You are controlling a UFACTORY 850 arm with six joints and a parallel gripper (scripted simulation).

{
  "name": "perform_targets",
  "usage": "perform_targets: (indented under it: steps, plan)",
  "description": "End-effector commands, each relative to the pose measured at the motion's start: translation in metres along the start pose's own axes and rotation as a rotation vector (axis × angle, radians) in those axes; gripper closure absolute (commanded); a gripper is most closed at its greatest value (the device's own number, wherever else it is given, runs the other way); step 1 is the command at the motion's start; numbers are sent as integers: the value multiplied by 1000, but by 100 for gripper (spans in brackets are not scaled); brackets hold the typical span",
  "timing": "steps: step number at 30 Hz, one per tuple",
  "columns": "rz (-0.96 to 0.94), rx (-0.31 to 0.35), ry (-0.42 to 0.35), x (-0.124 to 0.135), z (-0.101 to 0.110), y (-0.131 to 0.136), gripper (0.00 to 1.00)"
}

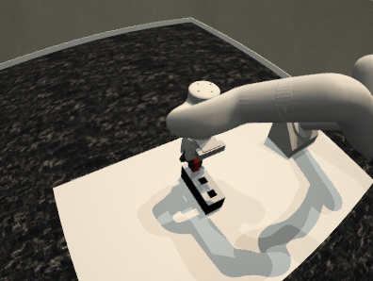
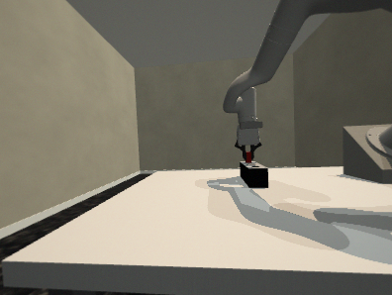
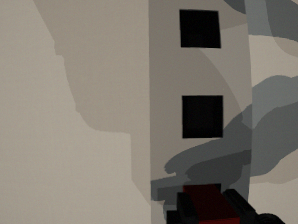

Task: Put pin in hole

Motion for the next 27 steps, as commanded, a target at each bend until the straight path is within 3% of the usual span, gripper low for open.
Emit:
perform_targets:
  steps: [1,27]
  plan:
    - [1,2,0,0,1,1,100]
    - [1,2,0,0,-4,1,100]
Point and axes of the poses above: the point where the finger pads meet when closed, its own z axis back along the fingers, its own y axis across the jaws, x = y × z, the point moved 8 cm from there along z, back along the fingers, and after that the axes turned 2 degrees about -z, right-handed, at the moved point
